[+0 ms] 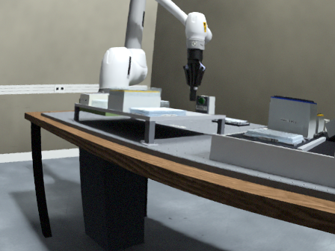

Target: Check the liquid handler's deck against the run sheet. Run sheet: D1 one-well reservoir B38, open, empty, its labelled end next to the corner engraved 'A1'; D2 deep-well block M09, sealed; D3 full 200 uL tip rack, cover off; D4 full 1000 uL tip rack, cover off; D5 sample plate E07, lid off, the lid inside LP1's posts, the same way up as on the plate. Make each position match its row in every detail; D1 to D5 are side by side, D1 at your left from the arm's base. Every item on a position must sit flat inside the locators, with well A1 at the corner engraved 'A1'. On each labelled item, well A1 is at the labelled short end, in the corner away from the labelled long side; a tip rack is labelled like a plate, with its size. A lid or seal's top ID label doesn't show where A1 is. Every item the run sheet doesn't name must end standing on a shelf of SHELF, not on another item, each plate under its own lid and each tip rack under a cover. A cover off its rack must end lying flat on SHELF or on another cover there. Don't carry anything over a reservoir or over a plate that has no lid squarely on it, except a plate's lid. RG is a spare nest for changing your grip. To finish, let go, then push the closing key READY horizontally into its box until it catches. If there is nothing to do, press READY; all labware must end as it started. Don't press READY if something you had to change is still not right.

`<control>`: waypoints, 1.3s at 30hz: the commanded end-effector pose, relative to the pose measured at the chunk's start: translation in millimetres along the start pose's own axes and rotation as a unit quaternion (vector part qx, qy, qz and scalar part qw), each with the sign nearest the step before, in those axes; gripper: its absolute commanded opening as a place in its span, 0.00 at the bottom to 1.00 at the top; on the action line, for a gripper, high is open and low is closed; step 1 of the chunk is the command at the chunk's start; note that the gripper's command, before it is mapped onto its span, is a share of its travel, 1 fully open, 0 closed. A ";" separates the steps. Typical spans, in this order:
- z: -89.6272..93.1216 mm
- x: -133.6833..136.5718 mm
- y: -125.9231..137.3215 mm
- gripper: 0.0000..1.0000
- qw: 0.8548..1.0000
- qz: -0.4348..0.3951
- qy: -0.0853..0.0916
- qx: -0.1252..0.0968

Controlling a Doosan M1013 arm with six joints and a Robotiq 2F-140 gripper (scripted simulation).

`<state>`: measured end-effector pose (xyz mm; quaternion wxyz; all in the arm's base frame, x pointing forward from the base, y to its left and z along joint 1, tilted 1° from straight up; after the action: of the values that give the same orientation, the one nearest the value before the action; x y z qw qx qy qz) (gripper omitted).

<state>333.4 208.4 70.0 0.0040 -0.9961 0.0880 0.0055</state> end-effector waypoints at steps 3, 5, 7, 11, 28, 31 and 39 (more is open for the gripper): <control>10.5 -2.6 -1.2 0.10 1.000 -0.001 -0.001 0.001; 13.8 -2.6 -1.2 0.10 1.000 -0.001 -0.001 0.001; 17.1 -2.6 -1.2 0.10 1.000 -0.001 -0.001 0.001; 23.8 -2.6 -1.2 0.10 1.000 -0.001 -0.001 0.001; 31.0 -0.3 -1.2 0.10 1.000 -0.001 0.001 0.001; 31.7 -0.3 -6.9 0.10 1.000 0.001 0.001 0.003; 30.6 0.2 -18.1 0.10 1.000 0.001 0.002 0.004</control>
<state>331.6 216.8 38.3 0.0034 -0.9961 0.0876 0.0067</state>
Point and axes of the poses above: the point where the finger pads meet when closed, its own z axis out along the fingers, its own x axis across the jaws, y = z × x, the point moved 2 cm from there along -z, back along the fingers, and after that the axes turned 7 degrees about z, right-handed, at the moved point
